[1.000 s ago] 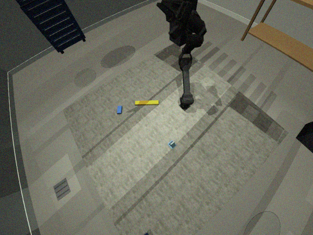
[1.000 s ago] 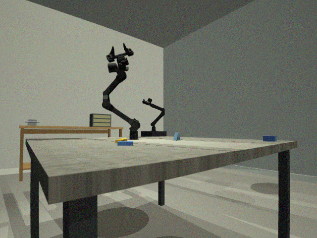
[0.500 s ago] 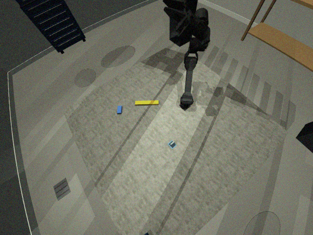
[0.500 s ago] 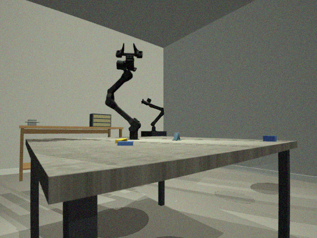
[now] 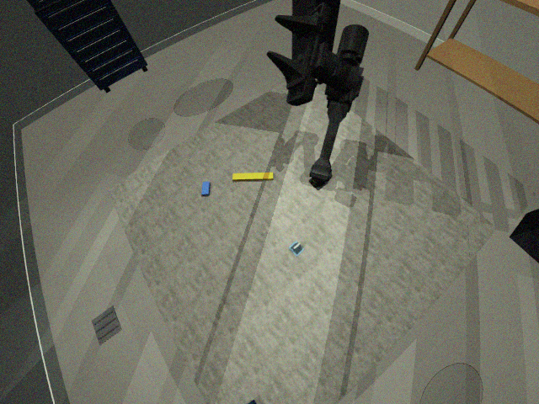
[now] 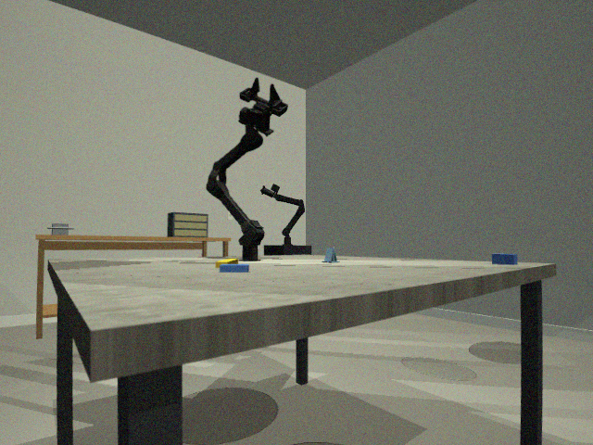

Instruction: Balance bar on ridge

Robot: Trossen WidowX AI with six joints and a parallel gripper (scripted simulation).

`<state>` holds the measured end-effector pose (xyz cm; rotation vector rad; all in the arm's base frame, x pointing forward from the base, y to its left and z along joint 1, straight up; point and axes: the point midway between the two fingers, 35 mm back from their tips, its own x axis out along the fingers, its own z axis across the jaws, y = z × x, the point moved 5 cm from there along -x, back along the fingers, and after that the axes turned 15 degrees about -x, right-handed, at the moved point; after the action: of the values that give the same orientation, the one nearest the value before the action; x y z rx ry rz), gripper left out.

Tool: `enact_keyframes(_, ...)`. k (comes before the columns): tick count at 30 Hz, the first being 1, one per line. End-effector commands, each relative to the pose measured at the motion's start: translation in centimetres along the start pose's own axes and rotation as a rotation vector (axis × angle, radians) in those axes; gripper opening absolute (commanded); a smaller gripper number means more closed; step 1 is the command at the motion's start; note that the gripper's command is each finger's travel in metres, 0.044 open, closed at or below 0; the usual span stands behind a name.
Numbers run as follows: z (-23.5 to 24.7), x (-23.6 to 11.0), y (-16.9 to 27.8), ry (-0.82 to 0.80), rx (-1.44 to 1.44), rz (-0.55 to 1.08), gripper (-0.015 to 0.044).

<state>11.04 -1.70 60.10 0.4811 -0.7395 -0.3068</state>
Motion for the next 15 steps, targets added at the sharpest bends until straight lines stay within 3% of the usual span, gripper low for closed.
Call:
enact_keyframes(1,-3.1,0.9,1.0,0.048,-0.198,0.013,0.0315)
enact_keyframes(15,-11.7,4.0,0.3,0.238,-0.81,0.044,0.0315)
